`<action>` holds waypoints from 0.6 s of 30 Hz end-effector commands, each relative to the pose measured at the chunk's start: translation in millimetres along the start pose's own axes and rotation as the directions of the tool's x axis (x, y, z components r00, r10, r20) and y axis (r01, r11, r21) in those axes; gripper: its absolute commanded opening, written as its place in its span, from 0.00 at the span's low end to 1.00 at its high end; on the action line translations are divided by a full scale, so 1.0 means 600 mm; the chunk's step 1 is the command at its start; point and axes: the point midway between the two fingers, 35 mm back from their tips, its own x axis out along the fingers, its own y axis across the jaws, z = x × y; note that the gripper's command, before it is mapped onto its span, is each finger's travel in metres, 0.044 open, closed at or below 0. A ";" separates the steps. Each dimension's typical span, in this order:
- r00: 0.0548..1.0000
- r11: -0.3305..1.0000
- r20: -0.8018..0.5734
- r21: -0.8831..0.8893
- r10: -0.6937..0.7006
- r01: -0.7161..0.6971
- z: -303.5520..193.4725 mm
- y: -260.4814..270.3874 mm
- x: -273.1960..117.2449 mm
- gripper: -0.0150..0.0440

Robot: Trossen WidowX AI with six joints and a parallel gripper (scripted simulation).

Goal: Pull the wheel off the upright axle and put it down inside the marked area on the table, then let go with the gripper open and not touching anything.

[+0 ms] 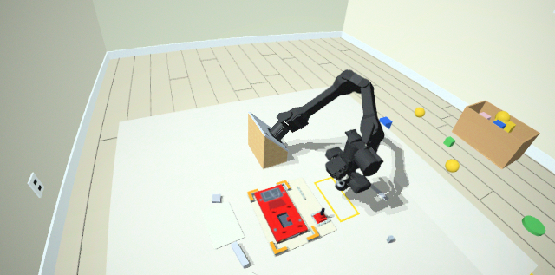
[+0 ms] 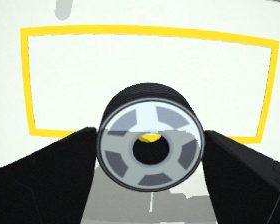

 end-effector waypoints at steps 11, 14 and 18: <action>1.000 1.000 -0.009 0.004 -0.004 0.004 -0.003 -0.004 0.119 0.25; 1.000 1.000 -0.010 0.004 -0.004 0.004 -0.004 -0.005 0.125 0.25; 1.000 1.000 -0.005 0.002 -0.009 0.009 -0.003 -0.006 0.118 0.39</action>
